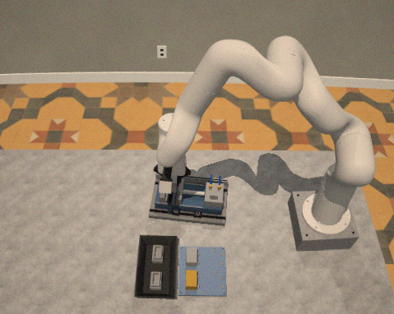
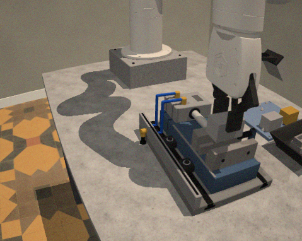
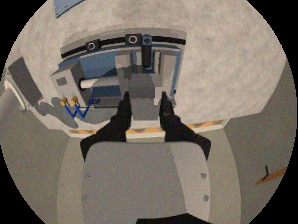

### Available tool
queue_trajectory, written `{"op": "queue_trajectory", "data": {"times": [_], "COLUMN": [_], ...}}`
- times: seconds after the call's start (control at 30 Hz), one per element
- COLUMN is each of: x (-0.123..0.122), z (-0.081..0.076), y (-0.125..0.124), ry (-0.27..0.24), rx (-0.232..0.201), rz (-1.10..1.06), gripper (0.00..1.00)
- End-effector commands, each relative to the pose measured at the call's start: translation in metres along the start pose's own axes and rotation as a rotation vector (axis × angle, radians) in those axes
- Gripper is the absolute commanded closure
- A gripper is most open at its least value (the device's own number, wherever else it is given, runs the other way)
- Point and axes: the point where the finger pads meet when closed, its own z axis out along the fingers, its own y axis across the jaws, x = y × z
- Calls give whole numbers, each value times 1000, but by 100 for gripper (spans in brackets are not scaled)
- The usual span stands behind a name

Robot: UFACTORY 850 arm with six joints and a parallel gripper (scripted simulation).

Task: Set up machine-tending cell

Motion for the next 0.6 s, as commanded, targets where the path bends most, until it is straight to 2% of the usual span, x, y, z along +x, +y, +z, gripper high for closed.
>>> {"op": "queue_trajectory", "data": {"times": [0.0,0.57], "x": [0,0], "z": [-1,2], "y": [1,1], "ry": [0,0], "rx": [-2,-2], "rz": [0,0], "gripper": [100,100]}}
